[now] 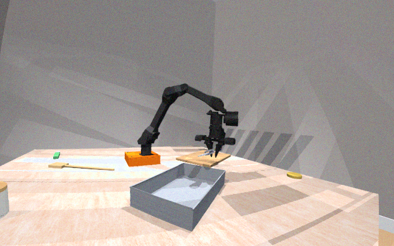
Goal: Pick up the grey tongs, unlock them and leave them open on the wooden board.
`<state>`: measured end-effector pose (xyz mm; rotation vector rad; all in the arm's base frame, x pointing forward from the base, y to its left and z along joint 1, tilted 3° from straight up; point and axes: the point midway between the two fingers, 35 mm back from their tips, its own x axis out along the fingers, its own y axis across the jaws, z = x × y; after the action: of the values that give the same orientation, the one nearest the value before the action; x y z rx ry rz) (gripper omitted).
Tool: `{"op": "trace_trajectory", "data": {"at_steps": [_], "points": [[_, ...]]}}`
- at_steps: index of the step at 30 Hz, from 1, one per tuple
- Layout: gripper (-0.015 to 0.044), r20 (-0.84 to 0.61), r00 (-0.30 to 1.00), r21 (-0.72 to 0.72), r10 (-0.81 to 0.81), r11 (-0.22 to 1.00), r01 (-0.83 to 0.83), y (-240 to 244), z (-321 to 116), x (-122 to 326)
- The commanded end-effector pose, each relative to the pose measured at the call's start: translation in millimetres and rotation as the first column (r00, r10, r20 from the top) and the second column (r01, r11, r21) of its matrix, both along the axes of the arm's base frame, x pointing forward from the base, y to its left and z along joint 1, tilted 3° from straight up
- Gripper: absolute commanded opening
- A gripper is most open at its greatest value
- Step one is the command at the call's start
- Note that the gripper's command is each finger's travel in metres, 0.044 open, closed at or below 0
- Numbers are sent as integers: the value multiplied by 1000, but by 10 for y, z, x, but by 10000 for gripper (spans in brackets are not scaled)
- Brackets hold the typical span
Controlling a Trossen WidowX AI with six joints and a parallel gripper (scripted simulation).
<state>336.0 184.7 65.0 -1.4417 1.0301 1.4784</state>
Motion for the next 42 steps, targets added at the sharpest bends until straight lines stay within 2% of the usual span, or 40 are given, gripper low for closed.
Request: {"op": "trace_trajectory", "data": {"at_steps": [1,9,19,27,42], "points": [[-150,6,988,11,154,988,-154,84,7,-18],[-150,13,890,17,456,890,-456,228,-3,-86],[-150,23,663,20,748,663,-749,393,-15,-173],[-150,24,672,21,740,672,-740,448,-12,-206],[-150,17,848,31,530,848,-530,1100,18,-717]]}}
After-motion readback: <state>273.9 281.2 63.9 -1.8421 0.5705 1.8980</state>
